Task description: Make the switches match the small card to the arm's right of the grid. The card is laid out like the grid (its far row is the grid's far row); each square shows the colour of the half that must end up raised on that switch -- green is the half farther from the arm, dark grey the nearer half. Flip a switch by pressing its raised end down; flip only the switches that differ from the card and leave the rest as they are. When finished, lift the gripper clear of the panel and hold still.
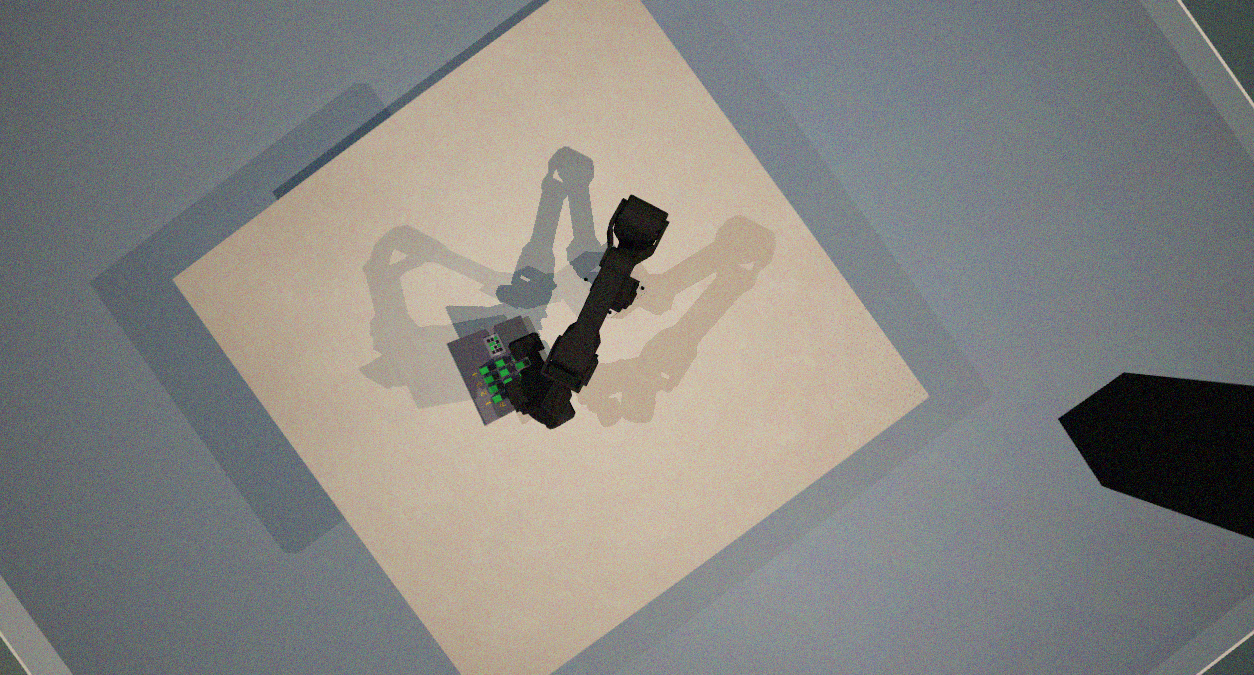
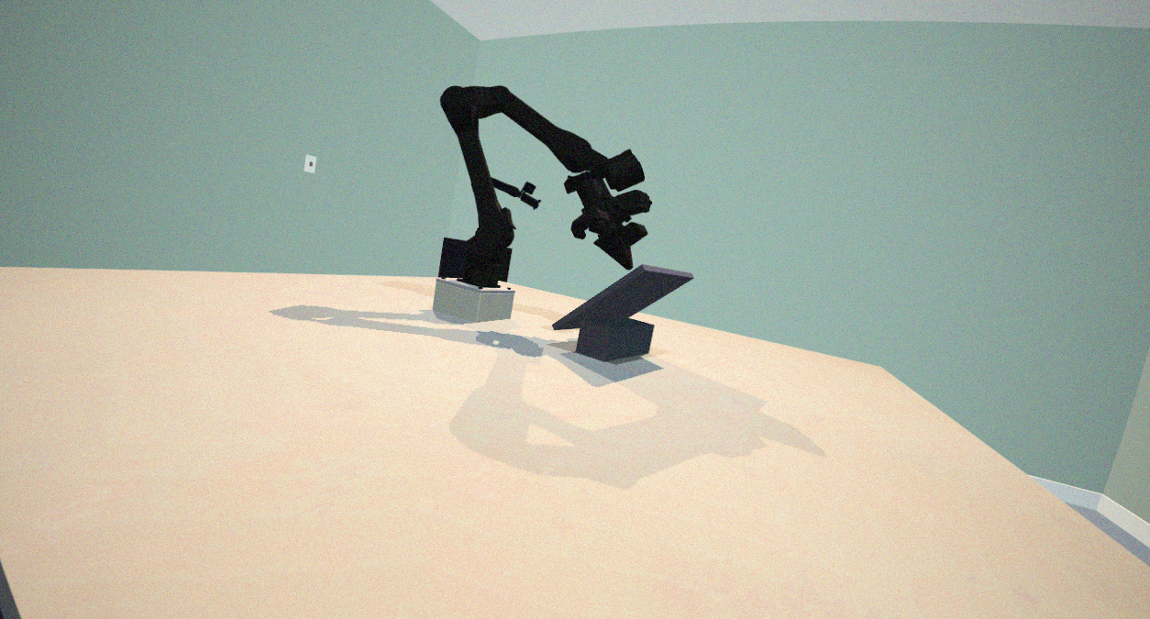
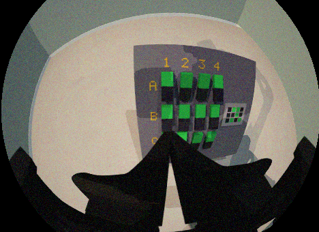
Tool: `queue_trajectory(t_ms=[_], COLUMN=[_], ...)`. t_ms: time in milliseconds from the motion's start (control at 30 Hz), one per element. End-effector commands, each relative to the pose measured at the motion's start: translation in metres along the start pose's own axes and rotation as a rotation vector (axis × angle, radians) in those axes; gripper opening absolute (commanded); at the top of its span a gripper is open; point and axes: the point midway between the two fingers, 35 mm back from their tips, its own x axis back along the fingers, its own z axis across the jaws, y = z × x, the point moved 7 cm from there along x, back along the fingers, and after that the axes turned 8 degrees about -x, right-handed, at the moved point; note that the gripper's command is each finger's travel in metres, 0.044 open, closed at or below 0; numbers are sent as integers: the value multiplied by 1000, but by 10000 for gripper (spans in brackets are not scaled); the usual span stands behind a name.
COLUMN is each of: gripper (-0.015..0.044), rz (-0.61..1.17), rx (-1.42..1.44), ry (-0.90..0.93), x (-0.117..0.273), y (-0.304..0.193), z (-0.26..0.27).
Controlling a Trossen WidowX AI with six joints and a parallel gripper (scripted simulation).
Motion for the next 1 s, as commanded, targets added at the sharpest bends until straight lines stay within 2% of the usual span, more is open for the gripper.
queue_trajectory(t_ms=[0,267,367,500,967], gripper=[0,0,0,0,0], rz=[-16,-16,-18,-42,-44], rx=[-9,-7,-7,-7,-7], ry=[4,1,1,4,4], x=[16,16,14,-17,-31], y=[1,-11,-11,-13,-13], z=[-2,-48,-48,-48,-49])
